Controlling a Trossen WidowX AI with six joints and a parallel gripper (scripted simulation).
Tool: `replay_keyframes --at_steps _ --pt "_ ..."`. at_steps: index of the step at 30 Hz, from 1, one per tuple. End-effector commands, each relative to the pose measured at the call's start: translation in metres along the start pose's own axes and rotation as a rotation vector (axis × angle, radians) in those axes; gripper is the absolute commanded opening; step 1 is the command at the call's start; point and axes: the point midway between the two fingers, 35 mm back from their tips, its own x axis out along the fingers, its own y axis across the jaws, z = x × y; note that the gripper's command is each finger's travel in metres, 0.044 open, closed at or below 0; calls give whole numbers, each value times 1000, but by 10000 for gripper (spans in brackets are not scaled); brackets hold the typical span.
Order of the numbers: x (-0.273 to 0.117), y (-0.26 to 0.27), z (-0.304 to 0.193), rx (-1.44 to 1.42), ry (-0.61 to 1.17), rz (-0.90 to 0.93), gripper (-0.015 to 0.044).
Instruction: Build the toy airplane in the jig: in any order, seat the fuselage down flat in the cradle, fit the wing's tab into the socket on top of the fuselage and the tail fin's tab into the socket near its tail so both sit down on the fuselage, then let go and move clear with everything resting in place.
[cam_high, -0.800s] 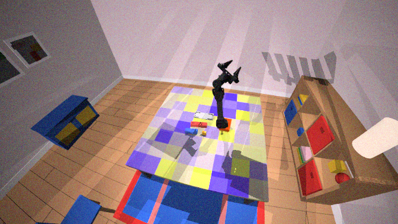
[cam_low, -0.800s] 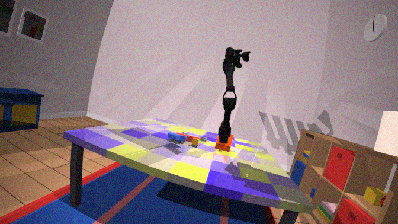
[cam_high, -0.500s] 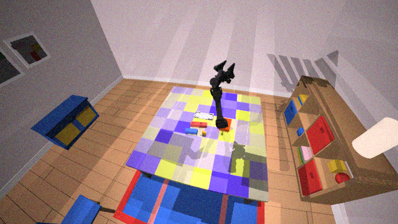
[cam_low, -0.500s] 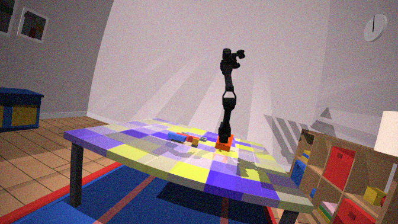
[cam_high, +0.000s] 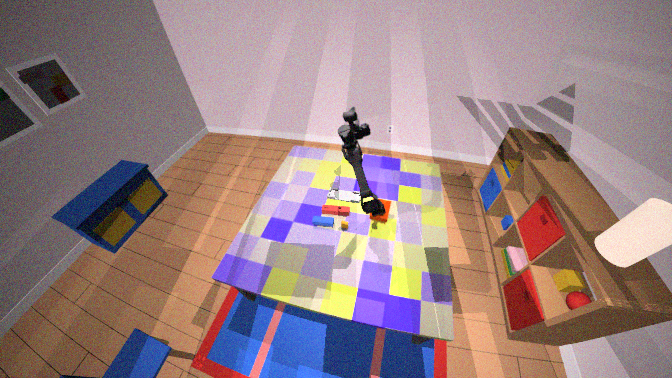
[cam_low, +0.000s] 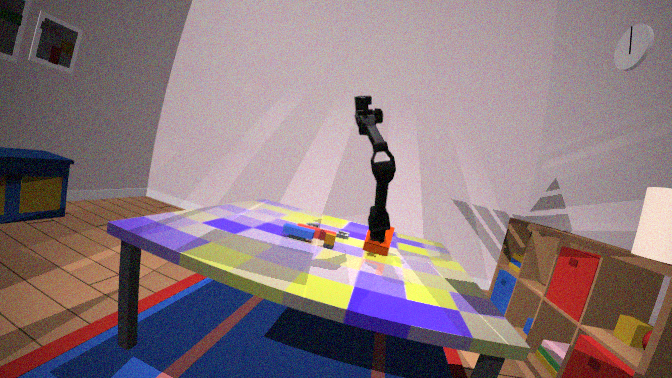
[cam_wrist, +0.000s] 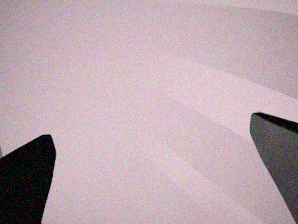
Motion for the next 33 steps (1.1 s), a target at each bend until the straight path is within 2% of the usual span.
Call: replay_keyframes --at_steps 1,10,18,25,33 --pt "0 -58 -53 -378 206 -158 440" --pt "-36 -153 -125 -973 648 -296 440" --pt "-94 -232 -166 -1418 1132 -290 440" --pt "-158 -290 -181 -1688 1611 -168 440" --pt "-239 -337 -179 -1790 2188 116 440"
